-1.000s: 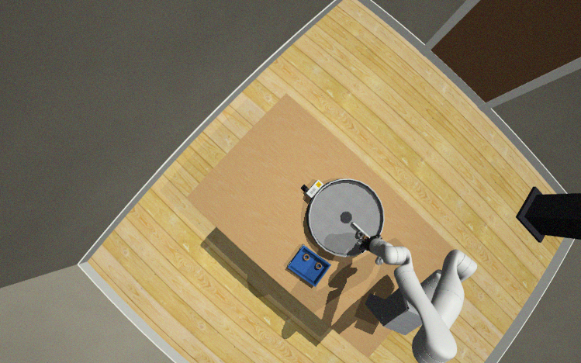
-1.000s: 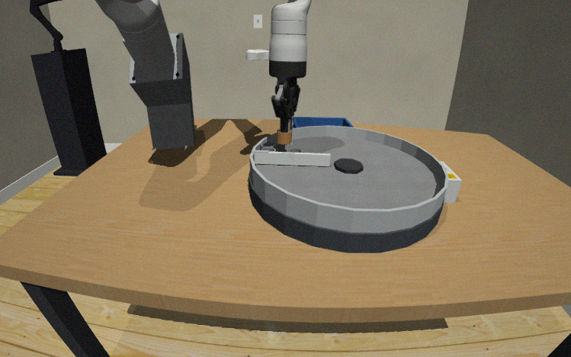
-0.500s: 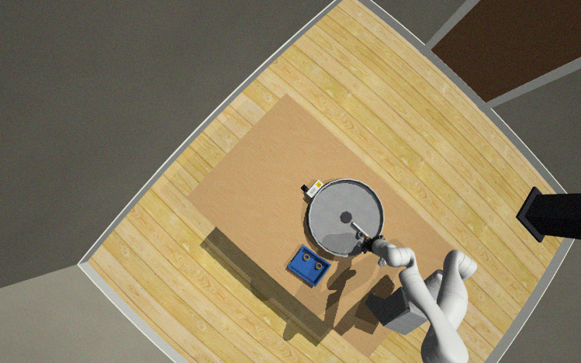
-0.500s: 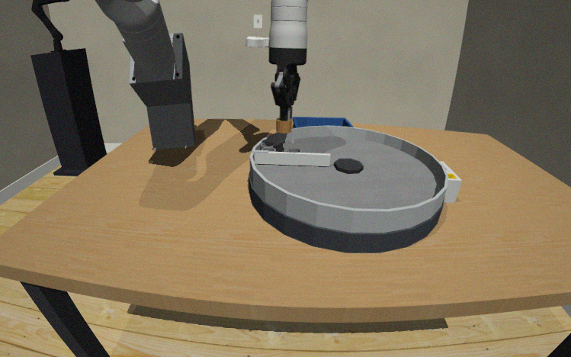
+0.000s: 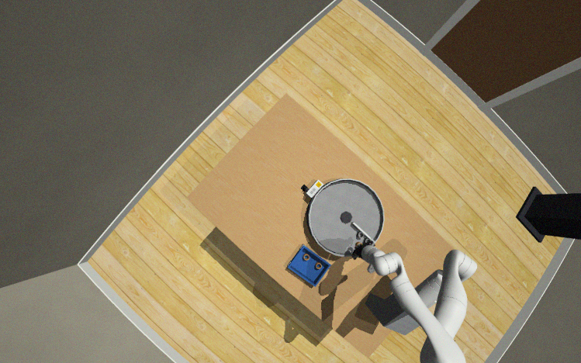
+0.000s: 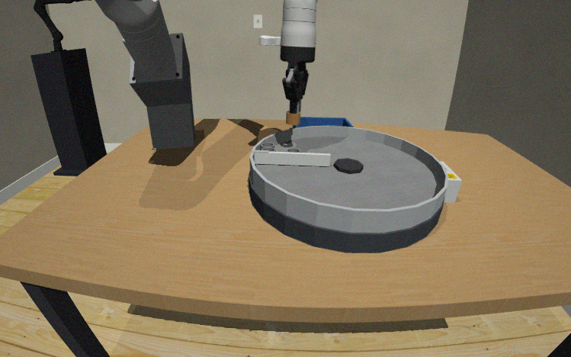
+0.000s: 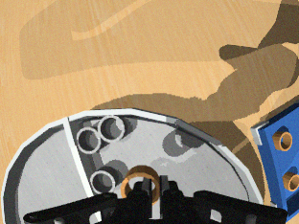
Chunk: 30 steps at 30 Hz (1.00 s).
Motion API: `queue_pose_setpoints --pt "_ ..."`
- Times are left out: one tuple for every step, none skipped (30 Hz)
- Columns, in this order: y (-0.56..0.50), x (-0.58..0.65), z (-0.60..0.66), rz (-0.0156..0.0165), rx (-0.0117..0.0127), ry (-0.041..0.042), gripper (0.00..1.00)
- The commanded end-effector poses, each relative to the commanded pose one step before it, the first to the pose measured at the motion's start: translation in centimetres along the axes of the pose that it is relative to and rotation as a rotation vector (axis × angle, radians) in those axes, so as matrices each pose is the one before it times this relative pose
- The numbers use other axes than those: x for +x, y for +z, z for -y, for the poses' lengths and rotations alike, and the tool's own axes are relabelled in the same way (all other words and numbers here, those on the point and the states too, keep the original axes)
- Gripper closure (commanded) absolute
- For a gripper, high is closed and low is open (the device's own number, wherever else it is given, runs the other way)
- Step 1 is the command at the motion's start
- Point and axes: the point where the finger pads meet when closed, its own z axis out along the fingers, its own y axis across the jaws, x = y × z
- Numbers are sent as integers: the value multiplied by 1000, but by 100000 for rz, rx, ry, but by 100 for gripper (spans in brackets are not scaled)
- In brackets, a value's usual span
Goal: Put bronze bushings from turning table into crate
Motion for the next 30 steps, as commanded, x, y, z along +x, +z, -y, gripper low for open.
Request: queue_pose_setpoints --pt "-51 -306 -392 1570 493 -1552 100" --pt "0 0 0 0 0 0 100" --pt "0 0 0 0 0 0 100" --pt "0 0 0 0 0 0 100" --pt "0 0 0 0 0 0 100" --pt "0 0 0 0 0 0 100" --pt "0 0 0 0 0 0 100" --pt "0 0 0 0 0 0 100" --pt "0 0 0 0 0 0 100" --pt "5 -129 -1172 -53 -21 45 100" --pt "-2 -132 -1177 3 -2 -2 100" --pt "-2 -132 -1177 3 -2 -2 100" --pt "-1 -132 -1177 3 -2 -2 100" --pt "-1 -132 -1177 3 -2 -2 100" --pt "0 0 0 0 0 0 100" --pt "0 0 0 0 0 0 100" --pt "0 0 0 0 0 0 100" --pt "0 0 0 0 0 0 100" --pt "0 0 0 0 0 0 100" --pt "0 0 0 0 0 0 100" --pt "0 0 0 0 0 0 100" --pt "0 0 0 0 0 0 100" --pt "0 0 0 0 0 0 100" --pt "0 0 0 0 0 0 100" --pt "0 0 0 0 0 0 100" --pt "0 0 0 0 0 0 100" --pt "-8 -131 -1181 -19 -32 18 100" --pt "-1 -132 -1177 3 -2 -2 100" --pt "-1 -132 -1177 3 -2 -2 100" --pt "-1 -132 -1177 3 -2 -2 100"
